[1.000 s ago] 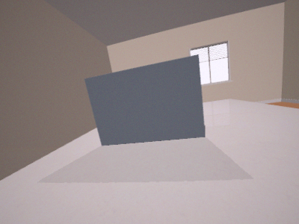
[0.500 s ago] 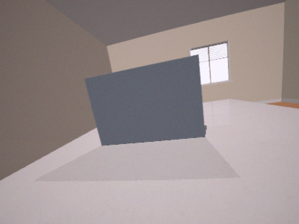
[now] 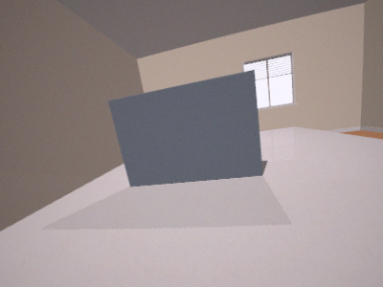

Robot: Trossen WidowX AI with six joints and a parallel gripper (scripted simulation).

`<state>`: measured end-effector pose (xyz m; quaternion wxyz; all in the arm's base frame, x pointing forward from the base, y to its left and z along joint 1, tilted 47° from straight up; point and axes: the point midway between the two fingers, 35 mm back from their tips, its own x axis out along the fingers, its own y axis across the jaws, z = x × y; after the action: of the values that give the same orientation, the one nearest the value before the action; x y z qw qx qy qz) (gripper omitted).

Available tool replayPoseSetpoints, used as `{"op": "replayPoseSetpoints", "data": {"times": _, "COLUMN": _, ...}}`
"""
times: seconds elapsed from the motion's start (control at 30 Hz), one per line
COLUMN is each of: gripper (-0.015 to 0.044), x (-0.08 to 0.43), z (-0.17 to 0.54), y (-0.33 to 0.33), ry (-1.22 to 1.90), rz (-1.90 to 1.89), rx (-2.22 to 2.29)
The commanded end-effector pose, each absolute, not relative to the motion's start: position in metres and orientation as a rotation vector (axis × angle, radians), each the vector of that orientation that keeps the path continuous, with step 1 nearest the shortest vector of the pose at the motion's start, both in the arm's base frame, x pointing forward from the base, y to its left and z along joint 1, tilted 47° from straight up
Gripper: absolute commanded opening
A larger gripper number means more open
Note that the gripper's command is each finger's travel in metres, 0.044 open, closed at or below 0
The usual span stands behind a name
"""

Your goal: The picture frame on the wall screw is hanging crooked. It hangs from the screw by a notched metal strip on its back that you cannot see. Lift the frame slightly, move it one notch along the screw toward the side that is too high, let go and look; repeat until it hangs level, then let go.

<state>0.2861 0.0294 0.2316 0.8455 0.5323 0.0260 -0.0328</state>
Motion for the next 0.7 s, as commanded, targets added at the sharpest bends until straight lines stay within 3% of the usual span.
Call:
{"op": "replayPoseSetpoints", "data": {"times": 0.0, "gripper": 0.0260, "x": 0.2700, "z": 0.2663, "y": 0.0437, "ry": 0.032, "rz": -0.052, "rx": 1.227}}
{"op": "replayPoseSetpoints", "data": {"times": 0.67, "gripper": 0.0260, "x": 0.2652, "z": 0.2719, "y": 0.0462, "ry": 0.033, "rz": -0.054, "rx": 1.251}}
